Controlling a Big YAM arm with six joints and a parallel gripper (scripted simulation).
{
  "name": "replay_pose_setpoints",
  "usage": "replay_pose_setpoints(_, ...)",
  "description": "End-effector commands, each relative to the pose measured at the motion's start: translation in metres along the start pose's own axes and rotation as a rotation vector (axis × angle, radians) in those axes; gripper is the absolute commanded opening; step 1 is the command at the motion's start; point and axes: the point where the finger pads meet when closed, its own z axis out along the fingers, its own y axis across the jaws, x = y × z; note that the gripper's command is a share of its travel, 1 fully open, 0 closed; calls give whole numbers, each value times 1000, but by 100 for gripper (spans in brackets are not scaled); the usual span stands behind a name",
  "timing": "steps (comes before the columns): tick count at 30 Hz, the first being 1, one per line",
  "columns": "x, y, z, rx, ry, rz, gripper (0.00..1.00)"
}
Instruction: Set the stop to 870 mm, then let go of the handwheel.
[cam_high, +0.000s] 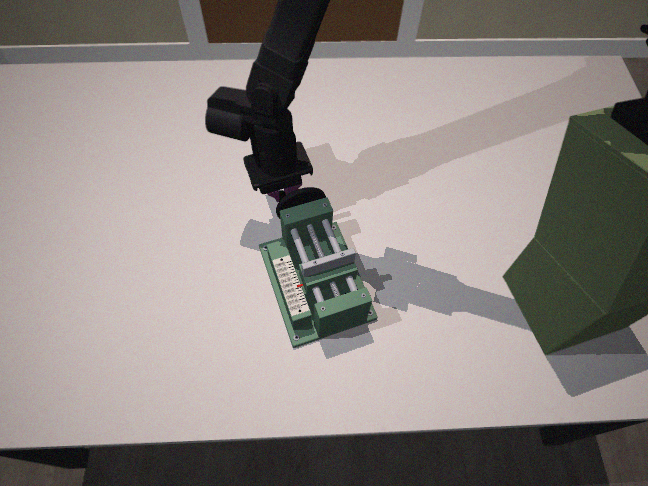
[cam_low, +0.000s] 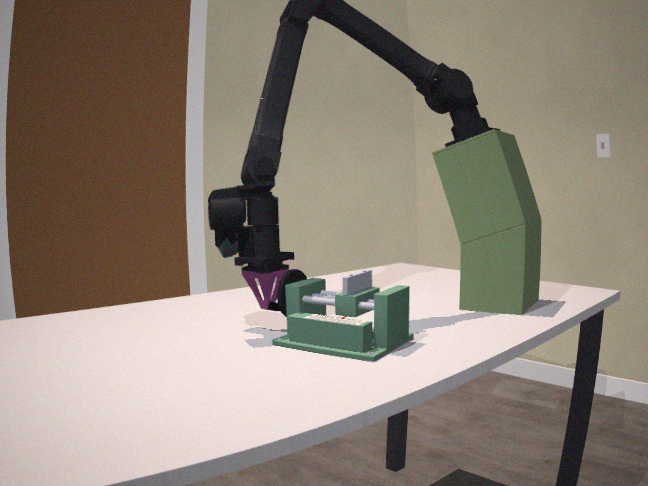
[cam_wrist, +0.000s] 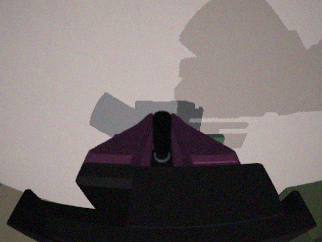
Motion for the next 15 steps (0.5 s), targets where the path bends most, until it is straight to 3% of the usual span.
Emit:
replay_pose_setpoints(1, -3, -3, 15, -17, -10, 5, 6)
replay_pose_setpoints(9, -1, -18, 22, -10, -9, 3, 6)
replay_pose_setpoints(15, -6, -14, 21, -17, -17, 6, 6)
